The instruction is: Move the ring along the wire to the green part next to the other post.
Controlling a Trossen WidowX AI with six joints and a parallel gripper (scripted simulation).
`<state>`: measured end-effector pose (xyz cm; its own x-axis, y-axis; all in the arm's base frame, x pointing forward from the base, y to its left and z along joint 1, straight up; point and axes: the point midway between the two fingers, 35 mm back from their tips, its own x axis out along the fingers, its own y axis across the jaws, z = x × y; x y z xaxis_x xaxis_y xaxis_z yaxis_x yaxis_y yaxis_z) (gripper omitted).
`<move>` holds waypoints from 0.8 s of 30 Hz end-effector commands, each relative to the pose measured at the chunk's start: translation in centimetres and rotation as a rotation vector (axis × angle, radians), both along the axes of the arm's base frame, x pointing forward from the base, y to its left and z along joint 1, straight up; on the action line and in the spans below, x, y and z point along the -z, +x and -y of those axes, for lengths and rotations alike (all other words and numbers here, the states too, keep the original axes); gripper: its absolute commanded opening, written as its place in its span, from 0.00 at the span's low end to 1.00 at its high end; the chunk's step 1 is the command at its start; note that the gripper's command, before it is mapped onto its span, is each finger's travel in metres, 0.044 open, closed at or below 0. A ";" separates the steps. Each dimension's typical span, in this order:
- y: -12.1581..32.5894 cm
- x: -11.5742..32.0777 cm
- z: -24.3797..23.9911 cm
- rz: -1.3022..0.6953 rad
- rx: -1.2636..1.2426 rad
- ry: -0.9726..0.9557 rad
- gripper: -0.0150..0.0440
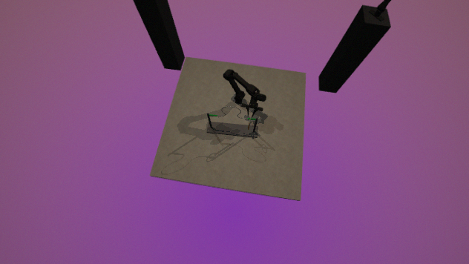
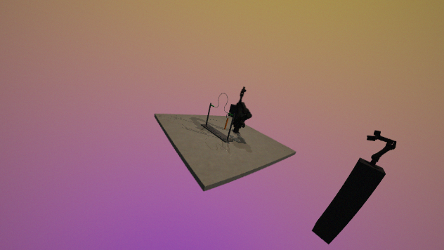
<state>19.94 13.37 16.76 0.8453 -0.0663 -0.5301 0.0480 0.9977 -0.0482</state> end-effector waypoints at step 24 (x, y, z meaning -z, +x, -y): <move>-3.7 -2.6 -0.1 0.009 -0.004 0.000 1.00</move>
